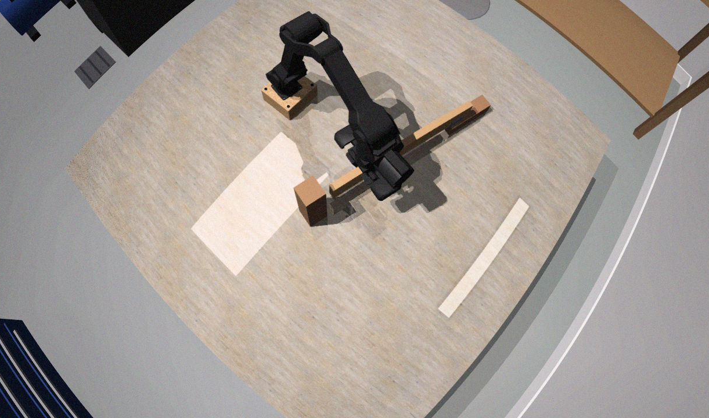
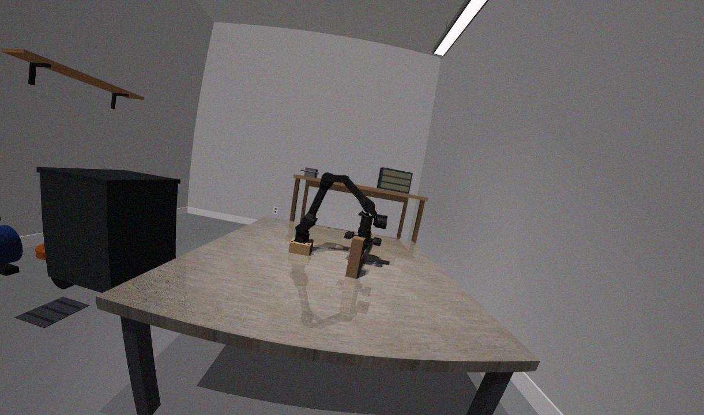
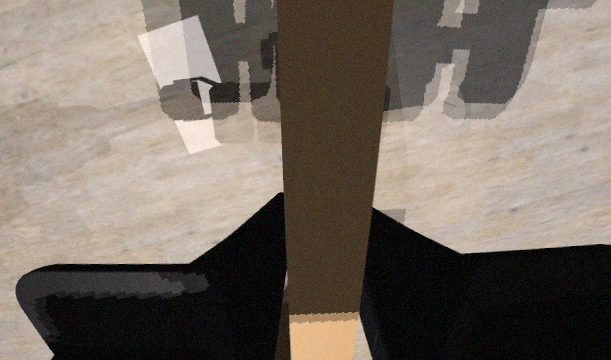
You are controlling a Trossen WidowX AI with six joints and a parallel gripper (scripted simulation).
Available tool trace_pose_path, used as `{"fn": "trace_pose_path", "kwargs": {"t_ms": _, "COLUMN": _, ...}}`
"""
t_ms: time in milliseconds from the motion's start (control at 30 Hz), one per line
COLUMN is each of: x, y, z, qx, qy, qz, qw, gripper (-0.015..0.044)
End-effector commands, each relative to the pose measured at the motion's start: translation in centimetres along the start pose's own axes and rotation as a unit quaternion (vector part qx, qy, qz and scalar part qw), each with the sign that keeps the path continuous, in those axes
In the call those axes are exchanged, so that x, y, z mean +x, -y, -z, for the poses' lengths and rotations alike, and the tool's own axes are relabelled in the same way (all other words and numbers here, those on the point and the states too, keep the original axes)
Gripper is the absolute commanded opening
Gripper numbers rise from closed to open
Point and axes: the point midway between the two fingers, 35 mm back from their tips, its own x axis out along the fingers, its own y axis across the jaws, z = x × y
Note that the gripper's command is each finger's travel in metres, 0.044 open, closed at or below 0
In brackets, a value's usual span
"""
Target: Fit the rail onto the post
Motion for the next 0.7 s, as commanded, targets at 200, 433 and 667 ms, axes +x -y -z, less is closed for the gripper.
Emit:
{"fn": "trace_pose_path", "kwargs": {"t_ms": 200, "x": -0.01, "y": 0.04, "z": 0.35, "qx": -0.002, "qy": 0.0, "qz": 0.001, "qw": 1.0, "gripper": 0.0}}
{"fn": "trace_pose_path", "kwargs": {"t_ms": 433, "x": -0.07, "y": 0.06, "z": 0.57, "qx": -0.002, "qy": -0.001, "qz": 0.001, "qw": 1.0, "gripper": 0.0}}
{"fn": "trace_pose_path", "kwargs": {"t_ms": 667, "x": -0.14, "y": 0.07, "z": 0.77, "qx": -0.002, "qy": -0.001, "qz": 0.001, "qw": 1.0, "gripper": 0.0}}
